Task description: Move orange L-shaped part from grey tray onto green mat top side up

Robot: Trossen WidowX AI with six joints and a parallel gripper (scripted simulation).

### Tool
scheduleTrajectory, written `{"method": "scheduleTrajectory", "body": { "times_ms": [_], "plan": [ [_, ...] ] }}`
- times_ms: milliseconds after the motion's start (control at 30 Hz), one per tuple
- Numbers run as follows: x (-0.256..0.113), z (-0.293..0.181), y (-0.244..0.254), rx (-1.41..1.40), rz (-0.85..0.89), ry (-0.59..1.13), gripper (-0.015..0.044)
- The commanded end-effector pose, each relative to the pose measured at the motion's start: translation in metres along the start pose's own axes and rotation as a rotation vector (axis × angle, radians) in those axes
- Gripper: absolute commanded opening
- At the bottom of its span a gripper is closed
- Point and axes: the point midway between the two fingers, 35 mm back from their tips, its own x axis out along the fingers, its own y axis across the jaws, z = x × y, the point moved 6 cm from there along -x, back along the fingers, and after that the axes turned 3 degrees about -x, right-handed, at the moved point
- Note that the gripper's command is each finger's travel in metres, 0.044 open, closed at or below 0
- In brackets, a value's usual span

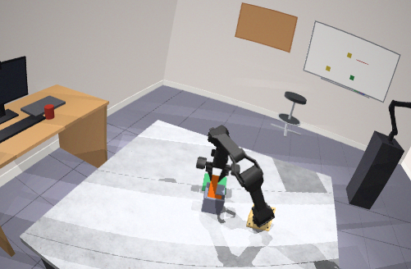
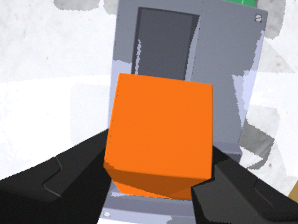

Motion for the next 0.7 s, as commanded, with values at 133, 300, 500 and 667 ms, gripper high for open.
{"method": "scheduleTrajectory", "body": {
  "times_ms": [133, 300, 500, 667],
  "plan": [
    [-0.011, 0.0, 0.0, 0.002, -0.004, 0.008, 0.0],
    [-0.019, 0.0, 0.0, 0.002, -0.004, 0.008, 0.0],
    [-0.027, 0.0, -0.001, 0.002, -0.004, 0.008, 0.0],
    [-0.029, 0.0, -0.001, 0.002, -0.004, 0.008, 0.0]
  ]
}}
